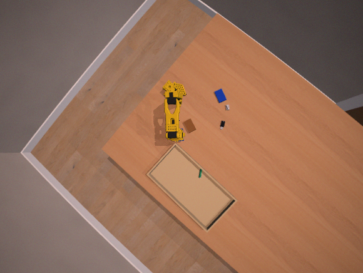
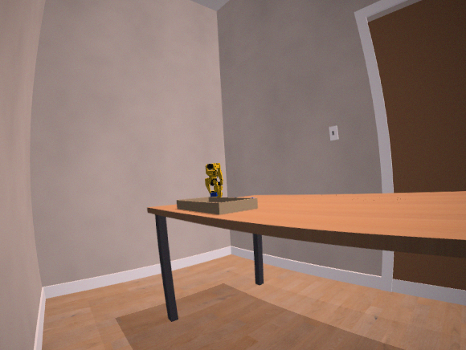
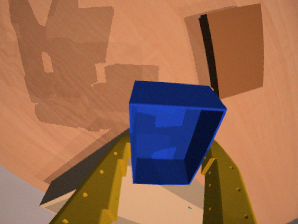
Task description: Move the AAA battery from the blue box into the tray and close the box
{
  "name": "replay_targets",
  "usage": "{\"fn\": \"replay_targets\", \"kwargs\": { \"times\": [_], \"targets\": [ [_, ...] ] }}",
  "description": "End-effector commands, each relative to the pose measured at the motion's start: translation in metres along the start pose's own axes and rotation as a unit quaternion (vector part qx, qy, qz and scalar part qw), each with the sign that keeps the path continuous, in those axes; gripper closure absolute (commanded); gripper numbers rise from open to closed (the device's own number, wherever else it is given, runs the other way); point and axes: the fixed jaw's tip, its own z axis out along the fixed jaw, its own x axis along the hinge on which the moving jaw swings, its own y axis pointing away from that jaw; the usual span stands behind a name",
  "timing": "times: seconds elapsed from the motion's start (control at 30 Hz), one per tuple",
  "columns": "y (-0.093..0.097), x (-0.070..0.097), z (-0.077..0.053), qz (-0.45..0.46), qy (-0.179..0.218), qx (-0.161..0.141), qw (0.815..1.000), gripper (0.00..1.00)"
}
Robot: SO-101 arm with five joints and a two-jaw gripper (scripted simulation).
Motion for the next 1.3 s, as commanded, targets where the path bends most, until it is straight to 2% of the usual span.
{"fn": "replay_targets", "kwargs": {
  "times": [0.0, 0.3, 0.47, 0.53, 0.67, 0.83, 1.03, 1.1, 1.27],
  "targets": [
    [0.002, 0.006, -0.014, 0.000, 0.038, -0.002, 0.999, 0.80],
    [-0.007, 0.005, -0.014, 0.000, 0.038, -0.002, 0.999, 0.80],
    [-0.023, 0.001, -0.015, 0.000, 0.038, -0.002, 0.999, 0.80],
    [-0.023, 0.001, -0.015, 0.000, 0.038, -0.002, 0.999, 0.80],
    [-0.043, -0.004, -0.015, 0.000, 0.038, -0.002, 0.999, 0.80],
    [-0.071, -0.017, -0.014, 0.000, 0.038, -0.002, 0.999, 0.80],
    [-0.106, -0.042, -0.013, 0.000, 0.038, -0.002, 0.999, 0.80],
    [-0.106, -0.042, -0.013, 0.000, 0.038, -0.002, 0.999, 0.80],
    [-0.128, -0.067, -0.010, 0.000, 0.038, -0.002, 0.999, 0.80]
  ]
}}
